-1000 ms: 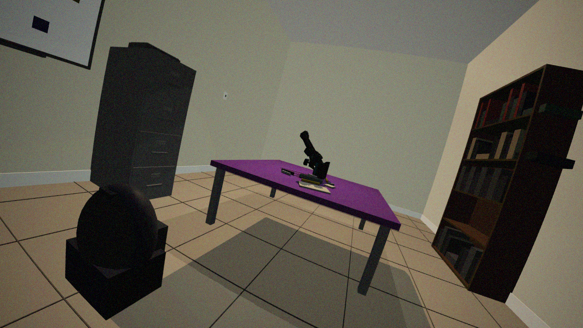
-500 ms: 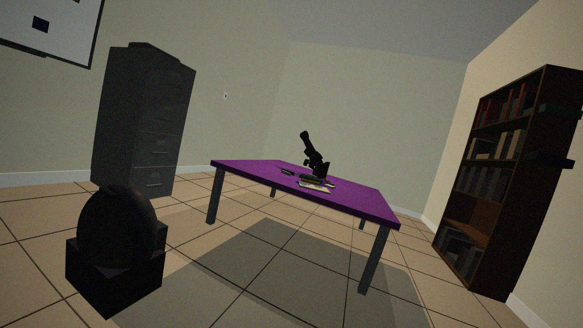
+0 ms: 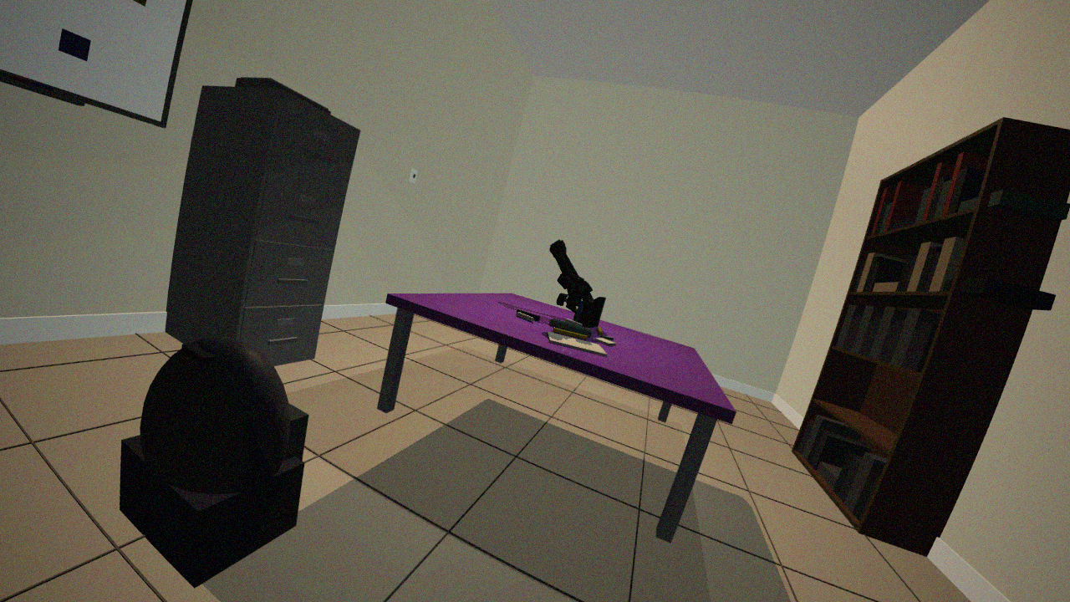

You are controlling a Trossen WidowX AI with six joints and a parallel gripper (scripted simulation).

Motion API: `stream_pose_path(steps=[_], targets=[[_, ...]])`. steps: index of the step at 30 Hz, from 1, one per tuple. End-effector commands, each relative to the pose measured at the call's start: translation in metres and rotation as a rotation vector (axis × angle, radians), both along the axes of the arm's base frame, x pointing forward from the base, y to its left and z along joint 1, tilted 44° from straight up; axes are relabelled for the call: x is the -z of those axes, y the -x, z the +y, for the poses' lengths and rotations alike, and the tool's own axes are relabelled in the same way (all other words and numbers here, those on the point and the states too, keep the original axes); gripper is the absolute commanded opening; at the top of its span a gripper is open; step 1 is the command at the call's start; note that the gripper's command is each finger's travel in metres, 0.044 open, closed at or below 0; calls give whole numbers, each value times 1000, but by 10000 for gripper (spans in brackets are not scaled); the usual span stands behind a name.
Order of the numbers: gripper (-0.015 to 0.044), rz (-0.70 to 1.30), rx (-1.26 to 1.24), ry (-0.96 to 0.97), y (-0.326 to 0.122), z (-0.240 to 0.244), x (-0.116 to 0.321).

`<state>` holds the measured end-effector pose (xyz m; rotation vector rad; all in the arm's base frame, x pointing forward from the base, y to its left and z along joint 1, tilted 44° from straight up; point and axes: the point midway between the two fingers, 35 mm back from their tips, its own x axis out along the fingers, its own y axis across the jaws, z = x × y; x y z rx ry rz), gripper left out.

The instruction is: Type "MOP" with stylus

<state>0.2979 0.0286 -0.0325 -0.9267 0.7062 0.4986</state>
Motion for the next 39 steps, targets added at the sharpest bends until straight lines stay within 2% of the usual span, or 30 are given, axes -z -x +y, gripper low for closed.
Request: stream_pose_path(steps=[1,39], targets=[[81,2,-4,0,1,-2,3],[81,2,-4,0,1,-7,8]])
